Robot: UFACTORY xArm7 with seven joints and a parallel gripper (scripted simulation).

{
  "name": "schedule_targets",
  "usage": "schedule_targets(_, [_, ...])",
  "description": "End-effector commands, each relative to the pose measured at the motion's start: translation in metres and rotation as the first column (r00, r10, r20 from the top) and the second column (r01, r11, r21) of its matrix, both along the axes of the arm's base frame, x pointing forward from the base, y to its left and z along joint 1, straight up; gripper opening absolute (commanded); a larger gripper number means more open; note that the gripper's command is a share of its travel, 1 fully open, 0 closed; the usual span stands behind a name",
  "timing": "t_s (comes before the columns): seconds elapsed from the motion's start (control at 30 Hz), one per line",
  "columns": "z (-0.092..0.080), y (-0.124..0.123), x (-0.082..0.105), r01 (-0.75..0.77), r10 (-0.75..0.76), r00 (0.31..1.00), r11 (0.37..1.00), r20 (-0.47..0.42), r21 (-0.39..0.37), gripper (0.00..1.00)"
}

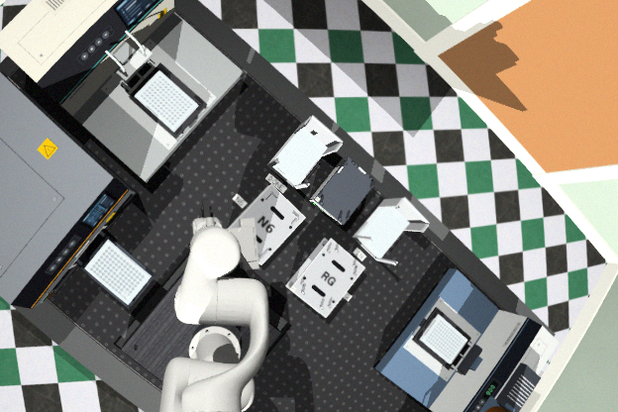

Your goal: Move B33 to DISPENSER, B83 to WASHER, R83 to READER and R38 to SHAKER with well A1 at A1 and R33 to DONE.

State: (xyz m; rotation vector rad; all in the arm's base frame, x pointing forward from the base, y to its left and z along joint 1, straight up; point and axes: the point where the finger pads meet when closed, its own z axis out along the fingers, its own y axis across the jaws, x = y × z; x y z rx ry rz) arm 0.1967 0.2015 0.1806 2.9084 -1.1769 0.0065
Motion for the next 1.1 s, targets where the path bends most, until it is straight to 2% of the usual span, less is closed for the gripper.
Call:
schedule_targets(0.0, [0.002,-0.008,0.005,-0.041,0.041,0.999,0.999,0.003,0.003,1.0])
schedule_targets(0.13, [0.002,-0.02,0.01,-0.195,0.195,0.981,0.981,0.003,0.002,1.0])
schedule_targets(0.6, [0.002,-0.058,0.024,-0.195,0.195,0.981,0.981,0.003,0.001,1.0])
schedule_targets(0.77, [0.002,-0.074,0.03,-0.382,0.382,0.924,0.924,0.002,0.0,1.0])
schedule_targets(1.07, [0.002,-0.096,0.038,-0.382,0.382,0.924,0.924,0.002,0.0,1.0])
